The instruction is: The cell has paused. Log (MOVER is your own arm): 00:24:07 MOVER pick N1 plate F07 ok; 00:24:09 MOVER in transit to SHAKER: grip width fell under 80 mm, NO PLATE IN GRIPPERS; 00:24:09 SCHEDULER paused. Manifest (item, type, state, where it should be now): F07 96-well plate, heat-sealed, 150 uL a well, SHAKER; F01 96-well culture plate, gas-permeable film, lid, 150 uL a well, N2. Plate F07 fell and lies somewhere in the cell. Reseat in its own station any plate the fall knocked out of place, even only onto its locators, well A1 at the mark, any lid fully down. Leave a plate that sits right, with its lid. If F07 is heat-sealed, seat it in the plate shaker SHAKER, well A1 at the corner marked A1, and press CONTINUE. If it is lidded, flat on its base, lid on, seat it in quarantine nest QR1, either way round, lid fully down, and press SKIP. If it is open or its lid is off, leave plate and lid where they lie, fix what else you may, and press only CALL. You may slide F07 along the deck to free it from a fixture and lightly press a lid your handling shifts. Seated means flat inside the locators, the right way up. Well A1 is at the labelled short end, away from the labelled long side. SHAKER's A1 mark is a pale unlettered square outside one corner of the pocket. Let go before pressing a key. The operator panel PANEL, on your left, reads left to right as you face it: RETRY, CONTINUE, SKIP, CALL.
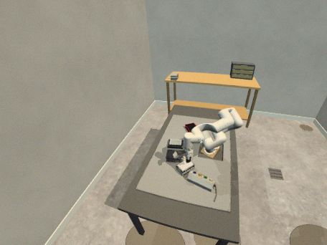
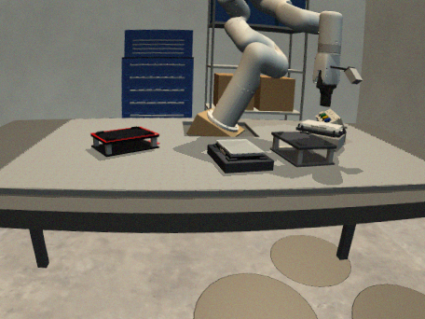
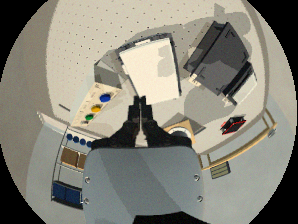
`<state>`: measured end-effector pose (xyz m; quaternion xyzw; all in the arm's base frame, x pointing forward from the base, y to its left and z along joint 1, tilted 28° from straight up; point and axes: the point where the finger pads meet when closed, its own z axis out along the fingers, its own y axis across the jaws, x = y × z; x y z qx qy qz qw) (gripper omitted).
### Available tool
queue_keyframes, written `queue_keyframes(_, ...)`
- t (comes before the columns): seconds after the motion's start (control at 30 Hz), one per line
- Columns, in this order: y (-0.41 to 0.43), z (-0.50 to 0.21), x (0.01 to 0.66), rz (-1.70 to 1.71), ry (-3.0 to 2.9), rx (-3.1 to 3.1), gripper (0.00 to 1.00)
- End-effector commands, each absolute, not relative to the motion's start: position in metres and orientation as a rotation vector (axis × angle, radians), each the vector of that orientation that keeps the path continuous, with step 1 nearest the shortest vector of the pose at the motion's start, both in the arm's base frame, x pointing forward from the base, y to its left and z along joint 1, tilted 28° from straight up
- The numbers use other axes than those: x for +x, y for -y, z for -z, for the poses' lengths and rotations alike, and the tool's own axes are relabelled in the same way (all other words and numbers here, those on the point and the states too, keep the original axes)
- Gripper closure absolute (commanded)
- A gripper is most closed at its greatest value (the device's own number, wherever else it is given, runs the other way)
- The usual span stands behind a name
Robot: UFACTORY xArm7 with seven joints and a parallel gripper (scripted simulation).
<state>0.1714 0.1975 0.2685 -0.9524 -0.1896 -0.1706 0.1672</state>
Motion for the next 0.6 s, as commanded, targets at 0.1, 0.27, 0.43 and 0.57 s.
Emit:
queue_keyframes(0.1,-0.217,-0.275,0.149,0.433,0.169,-2.732,1.0)
queue_keyframes(0.27,-0.228,-0.277,0.137,0.432,0.169,-2.732,1.0)
queue_keyframes(0.43,-0.234,-0.278,0.129,0.432,0.169,-2.732,1.0)
queue_keyframes(0.57,-0.243,-0.28,0.119,0.432,0.169,-2.732,1.0)
